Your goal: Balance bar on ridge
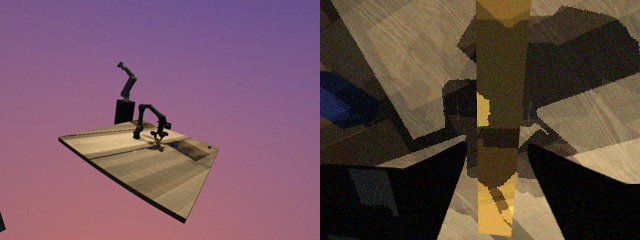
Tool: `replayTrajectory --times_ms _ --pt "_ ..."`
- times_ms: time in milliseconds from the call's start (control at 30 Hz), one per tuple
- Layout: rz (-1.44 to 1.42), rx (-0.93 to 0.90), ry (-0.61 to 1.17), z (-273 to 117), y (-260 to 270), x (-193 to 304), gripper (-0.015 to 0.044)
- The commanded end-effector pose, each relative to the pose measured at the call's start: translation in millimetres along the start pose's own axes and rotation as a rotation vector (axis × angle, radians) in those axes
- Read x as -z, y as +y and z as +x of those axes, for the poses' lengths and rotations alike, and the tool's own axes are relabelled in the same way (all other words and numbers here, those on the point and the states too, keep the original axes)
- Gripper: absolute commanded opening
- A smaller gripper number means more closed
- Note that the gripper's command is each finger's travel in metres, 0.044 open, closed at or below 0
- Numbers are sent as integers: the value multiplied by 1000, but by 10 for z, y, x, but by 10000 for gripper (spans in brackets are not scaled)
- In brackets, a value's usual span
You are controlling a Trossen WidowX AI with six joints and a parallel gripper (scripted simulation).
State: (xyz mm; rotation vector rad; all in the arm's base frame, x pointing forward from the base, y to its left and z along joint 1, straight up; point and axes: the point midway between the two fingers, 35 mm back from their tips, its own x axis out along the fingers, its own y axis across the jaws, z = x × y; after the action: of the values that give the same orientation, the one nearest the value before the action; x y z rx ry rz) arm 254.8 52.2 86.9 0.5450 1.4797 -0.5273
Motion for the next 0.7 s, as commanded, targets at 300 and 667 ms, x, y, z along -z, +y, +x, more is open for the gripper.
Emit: replayTrajectory --times_ms 300,667 --pt "0 0 0 -306 32 -28 440" --pt "0 0 0 -1000 -1 -2 440"
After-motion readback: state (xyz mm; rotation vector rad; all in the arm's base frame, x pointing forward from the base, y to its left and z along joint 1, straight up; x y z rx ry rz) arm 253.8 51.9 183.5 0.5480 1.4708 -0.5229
